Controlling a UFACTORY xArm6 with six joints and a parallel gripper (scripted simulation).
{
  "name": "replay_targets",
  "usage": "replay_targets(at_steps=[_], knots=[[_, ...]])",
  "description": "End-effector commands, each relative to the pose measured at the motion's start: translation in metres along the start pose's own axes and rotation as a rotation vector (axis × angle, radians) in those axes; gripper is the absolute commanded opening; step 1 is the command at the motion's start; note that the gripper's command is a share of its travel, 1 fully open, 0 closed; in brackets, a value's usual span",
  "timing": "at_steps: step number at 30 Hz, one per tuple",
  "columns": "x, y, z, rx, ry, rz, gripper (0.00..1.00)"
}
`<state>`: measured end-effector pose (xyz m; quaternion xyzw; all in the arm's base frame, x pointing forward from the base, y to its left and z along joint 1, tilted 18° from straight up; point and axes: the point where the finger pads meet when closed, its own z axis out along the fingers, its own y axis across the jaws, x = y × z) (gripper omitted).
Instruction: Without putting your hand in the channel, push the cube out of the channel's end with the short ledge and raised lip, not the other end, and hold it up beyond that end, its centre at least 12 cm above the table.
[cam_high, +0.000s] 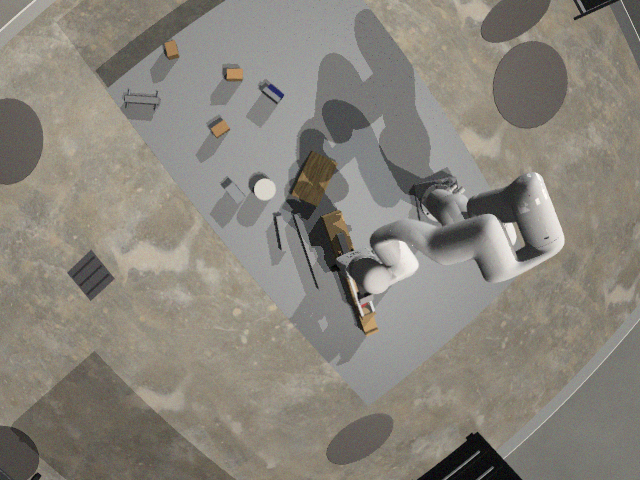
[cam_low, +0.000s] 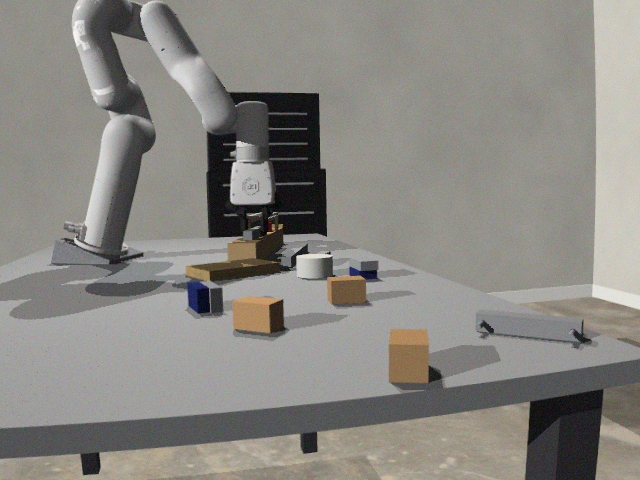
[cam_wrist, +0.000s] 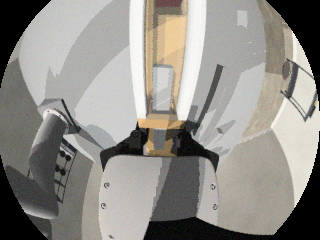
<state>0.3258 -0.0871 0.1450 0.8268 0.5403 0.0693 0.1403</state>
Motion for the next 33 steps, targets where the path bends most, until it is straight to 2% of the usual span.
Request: replay_targets(at_steps=[1,6,11,13,17,31,33], knots=[[0.000,0.001,-0.001,-0.003,0.001,0.000,0.38],[0.000,0.001,-0.005,-0.003,0.001,0.000,0.38],[0.000,0.001,-0.044,-0.003,0.001,0.000,0.38],[0.000,0.001,-0.044,-0.003,0.001,0.000,0.38],[0.000,0.001,-0.069,-0.003,0.001,0.000,0.38],[0.000,0.002,-0.071,-0.003,0.001,0.001,0.38],[-0.006,0.015,-0.074,-0.001,0.001,0.015,0.38]])
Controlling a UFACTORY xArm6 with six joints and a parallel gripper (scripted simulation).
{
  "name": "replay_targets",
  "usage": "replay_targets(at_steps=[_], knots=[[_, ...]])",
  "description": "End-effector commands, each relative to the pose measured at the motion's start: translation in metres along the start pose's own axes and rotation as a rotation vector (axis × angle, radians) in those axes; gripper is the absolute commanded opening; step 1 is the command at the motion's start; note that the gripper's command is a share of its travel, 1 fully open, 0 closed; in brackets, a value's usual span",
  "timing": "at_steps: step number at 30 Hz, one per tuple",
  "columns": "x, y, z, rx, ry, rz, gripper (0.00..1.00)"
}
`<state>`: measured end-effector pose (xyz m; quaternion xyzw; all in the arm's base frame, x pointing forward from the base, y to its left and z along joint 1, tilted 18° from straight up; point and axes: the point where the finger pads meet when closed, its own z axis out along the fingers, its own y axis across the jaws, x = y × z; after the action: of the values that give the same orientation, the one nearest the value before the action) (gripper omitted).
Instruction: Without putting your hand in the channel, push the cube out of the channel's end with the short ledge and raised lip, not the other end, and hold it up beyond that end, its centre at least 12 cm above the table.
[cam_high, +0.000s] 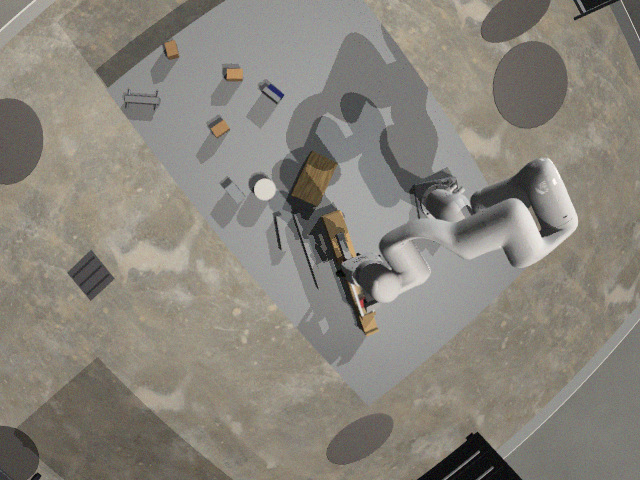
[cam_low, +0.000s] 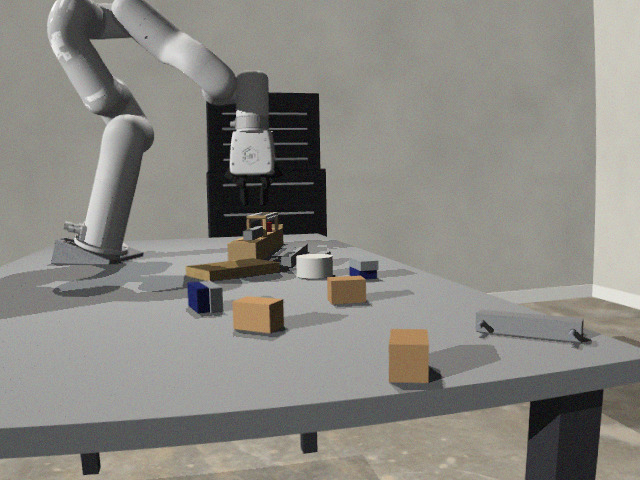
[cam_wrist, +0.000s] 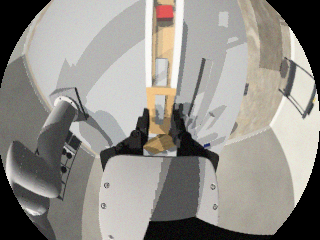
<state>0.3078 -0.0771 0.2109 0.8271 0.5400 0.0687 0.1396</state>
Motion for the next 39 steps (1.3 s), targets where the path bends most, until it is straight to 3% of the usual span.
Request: replay_targets(at_steps=[1,3,12,14,15,39], knots=[[-0.014,0.030,-0.007,0.000,0.001,0.031,0.38],[-0.038,0.069,-0.011,0.003,0.002,0.078,0.38],[-0.121,0.148,-0.004,-0.005,0.001,0.184,0.38],[-0.121,0.148,-0.004,-0.005,0.001,0.184,0.38],[-0.131,0.161,-0.002,-0.005,0.001,0.184,0.38],[-0.131,0.161,-0.002,-0.005,0.001,0.184,0.38]])
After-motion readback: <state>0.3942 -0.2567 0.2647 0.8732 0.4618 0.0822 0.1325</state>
